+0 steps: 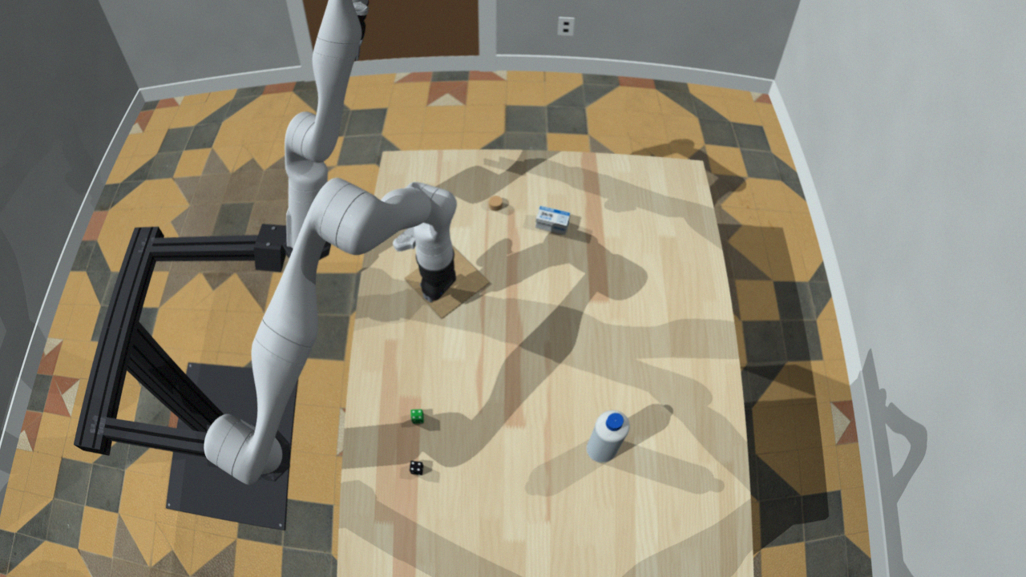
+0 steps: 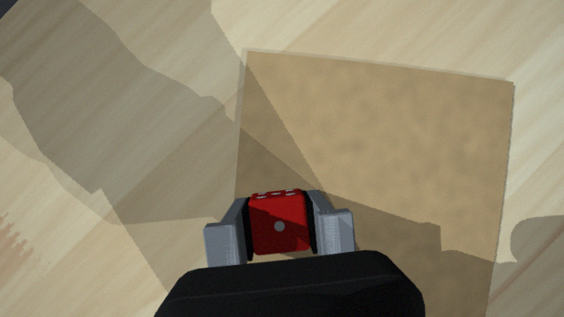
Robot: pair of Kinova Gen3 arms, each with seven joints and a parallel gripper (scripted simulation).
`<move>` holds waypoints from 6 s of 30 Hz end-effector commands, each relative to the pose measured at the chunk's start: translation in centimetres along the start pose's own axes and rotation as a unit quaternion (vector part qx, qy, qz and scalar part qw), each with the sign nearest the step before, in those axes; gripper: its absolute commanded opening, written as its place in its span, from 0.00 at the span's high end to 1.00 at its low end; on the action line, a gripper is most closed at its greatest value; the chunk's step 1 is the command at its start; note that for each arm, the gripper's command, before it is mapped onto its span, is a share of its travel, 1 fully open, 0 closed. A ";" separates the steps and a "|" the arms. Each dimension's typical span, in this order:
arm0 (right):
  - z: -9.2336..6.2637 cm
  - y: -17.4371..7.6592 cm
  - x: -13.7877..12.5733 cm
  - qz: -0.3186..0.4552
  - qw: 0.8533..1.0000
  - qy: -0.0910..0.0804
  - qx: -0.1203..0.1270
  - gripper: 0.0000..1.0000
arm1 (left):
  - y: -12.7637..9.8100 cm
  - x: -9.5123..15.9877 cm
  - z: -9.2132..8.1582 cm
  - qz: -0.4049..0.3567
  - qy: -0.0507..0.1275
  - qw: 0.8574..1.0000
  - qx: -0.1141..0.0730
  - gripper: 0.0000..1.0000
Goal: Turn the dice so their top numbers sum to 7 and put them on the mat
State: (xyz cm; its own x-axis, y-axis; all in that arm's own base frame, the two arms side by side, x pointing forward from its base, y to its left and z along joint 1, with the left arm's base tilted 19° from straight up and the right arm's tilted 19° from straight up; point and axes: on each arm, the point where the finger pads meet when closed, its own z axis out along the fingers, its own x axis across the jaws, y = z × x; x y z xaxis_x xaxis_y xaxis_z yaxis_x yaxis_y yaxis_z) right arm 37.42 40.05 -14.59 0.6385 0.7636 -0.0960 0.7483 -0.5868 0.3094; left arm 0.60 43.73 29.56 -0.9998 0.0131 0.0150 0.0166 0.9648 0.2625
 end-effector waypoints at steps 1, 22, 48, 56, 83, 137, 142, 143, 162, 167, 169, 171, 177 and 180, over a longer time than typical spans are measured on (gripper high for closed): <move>-0.1 0.0 0.1 0.000 1.000 0.001 0.000 0.45 | 0.0 0.0 -0.1 0.000 0.000 1.000 -0.001 0.00; -0.1 0.0 0.1 0.000 1.000 0.001 0.000 0.21 | 0.0 0.0 -0.1 0.000 0.000 1.000 -0.001 0.00; -7.8 0.0 0.1 0.000 1.000 0.001 0.000 0.21 | 0.0 0.0 -0.1 0.000 0.000 1.000 -0.001 0.00; -9.1 0.0 0.1 0.000 1.000 0.001 0.000 0.21 | 0.0 0.0 -0.1 0.000 0.000 1.000 -0.001 0.00; -9.1 0.1 0.0 0.002 1.000 0.001 0.000 0.00 | 0.0 0.0 -0.1 0.000 0.000 1.000 -0.001 0.00; -7.9 16.5 -25.4 0.412 0.911 0.001 0.001 0.21 | 0.0 0.0 -0.1 0.000 0.000 1.000 -0.001 0.00; -7.9 16.5 -25.4 0.412 0.911 0.001 0.001 0.21 | 0.0 0.0 -0.1 0.000 0.000 1.000 -0.001 0.00; -7.9 16.5 -25.4 0.412 0.911 0.001 0.001 0.21 | 0.0 0.0 -0.1 0.000 0.000 1.000 -0.001 0.00; -7.9 16.5 -25.4 0.412 0.911 0.001 0.001 0.21 | 0.0 0.0 -0.1 0.000 0.000 1.000 -0.001 0.00; -7.9 16.5 -25.4 0.412 0.911 0.001 0.001 0.21 | 0.0 0.0 -0.1 0.000 0.000 1.000 -0.001 0.00; -7.9 16.5 -25.4 0.412 0.911 0.001 0.001 0.21 | 0.0 0.0 -0.1 0.000 0.000 1.000 -0.001 0.00; -7.9 16.5 -25.4 0.412 0.911 0.001 0.001 0.21 | 0.0 0.0 -0.1 0.000 0.000 1.000 -0.001 0.00; -7.8 16.5 -25.4 0.412 0.911 0.001 0.001 0.21 | 0.0 0.0 -0.1 0.000 0.000 1.000 -0.001 0.00; -7.7 16.5 -25.4 0.412 0.911 0.001 0.001 0.21 | 0.0 0.0 -0.1 0.000 0.000 1.000 -0.001 0.00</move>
State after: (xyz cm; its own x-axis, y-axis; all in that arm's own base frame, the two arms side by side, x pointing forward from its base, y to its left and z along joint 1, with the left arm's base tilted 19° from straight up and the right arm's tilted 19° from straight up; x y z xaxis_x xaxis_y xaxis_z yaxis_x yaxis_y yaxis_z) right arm 32.12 13.04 0.22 0.9835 0.0643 0.1692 0.0155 -0.9612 0.2755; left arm 0.60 43.73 29.56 -0.9998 0.0131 0.0150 0.0166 0.9648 0.2625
